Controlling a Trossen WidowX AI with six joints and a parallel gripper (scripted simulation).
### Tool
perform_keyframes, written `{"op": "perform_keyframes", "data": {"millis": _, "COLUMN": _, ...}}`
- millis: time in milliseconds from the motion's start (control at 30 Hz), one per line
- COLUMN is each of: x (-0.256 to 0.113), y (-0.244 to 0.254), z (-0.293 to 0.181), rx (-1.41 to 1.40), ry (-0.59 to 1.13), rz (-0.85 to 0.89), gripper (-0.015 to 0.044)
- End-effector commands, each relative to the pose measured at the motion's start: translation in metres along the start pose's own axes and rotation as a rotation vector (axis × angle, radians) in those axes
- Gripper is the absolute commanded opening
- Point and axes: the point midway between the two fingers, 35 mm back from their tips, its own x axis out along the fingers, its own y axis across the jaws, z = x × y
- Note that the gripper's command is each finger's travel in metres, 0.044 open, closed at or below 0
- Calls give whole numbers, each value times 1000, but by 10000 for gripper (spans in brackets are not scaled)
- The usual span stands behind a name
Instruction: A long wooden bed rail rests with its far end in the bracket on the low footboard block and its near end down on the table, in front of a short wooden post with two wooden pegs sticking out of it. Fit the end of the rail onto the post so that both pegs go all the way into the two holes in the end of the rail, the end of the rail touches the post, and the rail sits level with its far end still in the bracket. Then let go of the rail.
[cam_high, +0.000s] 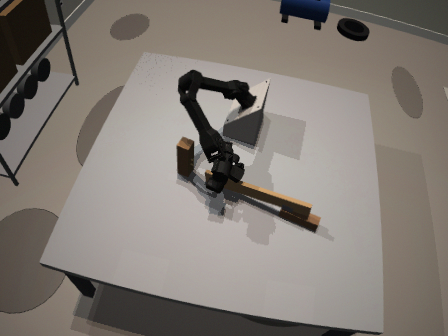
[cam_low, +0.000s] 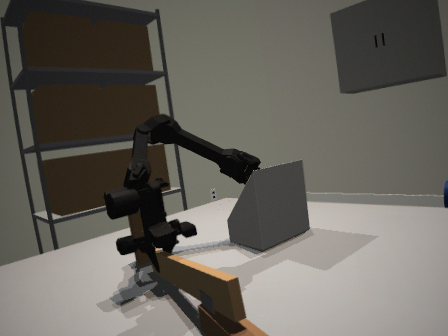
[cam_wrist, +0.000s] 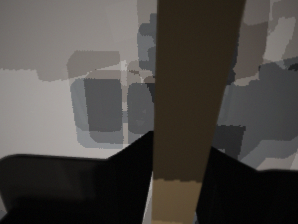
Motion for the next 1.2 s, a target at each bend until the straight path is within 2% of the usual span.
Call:
{"op": "perform_keyframes", "data": {"millis": 0, "x": 0, "y": 0, "z": 0, "rx": -2, "ry": 4, "rz": 0, "gripper": 0}}
{"op": "perform_keyframes", "data": {"millis": 1167, "x": -16, "y": -2, "z": 0, "rx": -2, "ry": 3, "rz": 0, "gripper": 0}}
